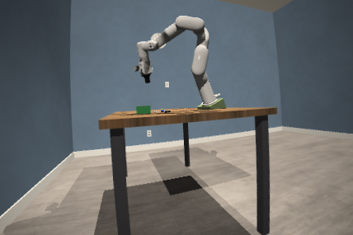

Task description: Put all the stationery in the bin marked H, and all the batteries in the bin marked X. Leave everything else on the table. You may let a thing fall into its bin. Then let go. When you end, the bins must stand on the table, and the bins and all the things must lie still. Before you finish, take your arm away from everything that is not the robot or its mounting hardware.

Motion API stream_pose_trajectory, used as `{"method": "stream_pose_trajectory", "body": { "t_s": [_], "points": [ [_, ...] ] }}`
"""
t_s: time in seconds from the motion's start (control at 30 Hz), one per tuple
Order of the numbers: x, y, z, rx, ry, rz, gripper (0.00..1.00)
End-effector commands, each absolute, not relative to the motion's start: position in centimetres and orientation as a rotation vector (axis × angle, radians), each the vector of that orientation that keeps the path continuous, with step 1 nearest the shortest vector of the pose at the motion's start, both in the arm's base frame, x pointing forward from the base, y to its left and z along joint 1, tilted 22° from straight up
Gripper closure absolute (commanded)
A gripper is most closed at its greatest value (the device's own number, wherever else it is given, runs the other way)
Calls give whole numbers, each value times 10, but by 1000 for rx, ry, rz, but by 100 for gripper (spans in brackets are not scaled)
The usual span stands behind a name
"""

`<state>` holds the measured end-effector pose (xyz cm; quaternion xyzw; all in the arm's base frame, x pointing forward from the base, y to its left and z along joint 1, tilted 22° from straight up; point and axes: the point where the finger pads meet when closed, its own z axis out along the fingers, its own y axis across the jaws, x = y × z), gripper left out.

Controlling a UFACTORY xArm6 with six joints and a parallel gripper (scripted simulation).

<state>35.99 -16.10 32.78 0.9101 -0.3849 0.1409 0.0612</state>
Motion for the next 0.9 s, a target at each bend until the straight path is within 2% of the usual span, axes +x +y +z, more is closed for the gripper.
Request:
{"method": "stream_pose_trajectory", "body": {
  "t_s": [0.0,0.87],
  "points": [
    [354,-138,328,2851,-1000,445,93],
    [322,-45,313,3105,-352,511,93]
  ]
}}
